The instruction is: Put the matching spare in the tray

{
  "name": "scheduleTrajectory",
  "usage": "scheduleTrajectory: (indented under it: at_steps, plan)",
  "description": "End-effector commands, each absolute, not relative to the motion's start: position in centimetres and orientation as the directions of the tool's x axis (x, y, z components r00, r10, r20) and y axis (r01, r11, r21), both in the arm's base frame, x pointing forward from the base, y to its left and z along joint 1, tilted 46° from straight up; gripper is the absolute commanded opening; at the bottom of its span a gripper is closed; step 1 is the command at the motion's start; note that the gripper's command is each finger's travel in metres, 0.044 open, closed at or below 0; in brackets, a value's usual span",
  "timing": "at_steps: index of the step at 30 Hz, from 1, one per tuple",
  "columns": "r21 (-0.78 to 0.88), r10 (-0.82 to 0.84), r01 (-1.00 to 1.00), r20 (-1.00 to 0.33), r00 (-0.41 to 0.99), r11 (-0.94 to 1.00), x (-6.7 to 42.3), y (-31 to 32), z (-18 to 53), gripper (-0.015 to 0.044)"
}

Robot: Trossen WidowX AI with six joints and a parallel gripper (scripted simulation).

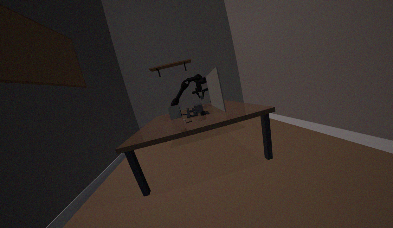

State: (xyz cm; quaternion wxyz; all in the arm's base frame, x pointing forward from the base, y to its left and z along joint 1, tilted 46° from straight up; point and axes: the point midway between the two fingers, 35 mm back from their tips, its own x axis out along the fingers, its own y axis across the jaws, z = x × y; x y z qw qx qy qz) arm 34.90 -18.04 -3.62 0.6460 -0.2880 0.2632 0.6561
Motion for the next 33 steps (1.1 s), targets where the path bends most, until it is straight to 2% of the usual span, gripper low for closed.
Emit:
scheduleTrajectory:
  at_steps: [1, 33]
  plan:
    - [-0.041, 0.698, -0.999, -0.716, 0.007, -0.032, 34.1, -19.8, -5.5, 0.0000]
    - [-0.045, 0.700, -0.998, -0.715, 0.008, -0.035, 34.2, -18.9, -7.9, 0.0000]
